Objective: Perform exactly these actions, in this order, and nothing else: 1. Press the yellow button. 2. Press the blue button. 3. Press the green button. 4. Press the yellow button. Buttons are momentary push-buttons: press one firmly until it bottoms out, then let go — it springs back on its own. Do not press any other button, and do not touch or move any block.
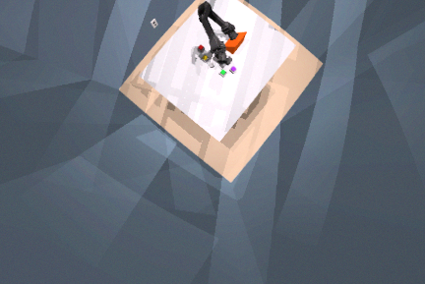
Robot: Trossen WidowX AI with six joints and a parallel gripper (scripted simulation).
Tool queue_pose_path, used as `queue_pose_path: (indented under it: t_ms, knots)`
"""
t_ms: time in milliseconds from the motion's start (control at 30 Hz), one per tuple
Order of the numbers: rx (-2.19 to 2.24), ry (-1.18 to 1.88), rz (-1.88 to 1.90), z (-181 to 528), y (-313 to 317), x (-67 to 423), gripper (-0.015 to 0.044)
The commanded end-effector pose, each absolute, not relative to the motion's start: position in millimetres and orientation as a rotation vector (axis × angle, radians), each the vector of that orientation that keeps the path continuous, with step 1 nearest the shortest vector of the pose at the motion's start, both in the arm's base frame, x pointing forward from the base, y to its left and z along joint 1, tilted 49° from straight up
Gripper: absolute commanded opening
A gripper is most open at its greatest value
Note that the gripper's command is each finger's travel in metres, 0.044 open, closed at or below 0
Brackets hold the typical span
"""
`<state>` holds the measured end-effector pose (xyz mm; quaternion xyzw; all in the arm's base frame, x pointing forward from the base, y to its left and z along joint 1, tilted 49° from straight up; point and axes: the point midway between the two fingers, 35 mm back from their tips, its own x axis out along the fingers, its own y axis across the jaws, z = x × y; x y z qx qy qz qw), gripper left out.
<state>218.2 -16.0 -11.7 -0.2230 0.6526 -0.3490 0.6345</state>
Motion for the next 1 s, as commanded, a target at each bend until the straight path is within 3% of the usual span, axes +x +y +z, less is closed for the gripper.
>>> queue_pose_path:
  t_ms: [0, 267, 767, 967]
  knots:
    - [-0.522, 1.497, -0.800, -12.7, -17.7, 216.4, 0.0020]
    - [-0.522, 1.497, -0.800, -12.7, -17.7, 216.4, 0.0020]
    - [-0.519, 1.499, -0.797, 49.4, 52.2, 225.9, 0.0020]
    - [-0.519, 1.498, -0.797, 44.0, 61.7, 240.9, 0.0020]
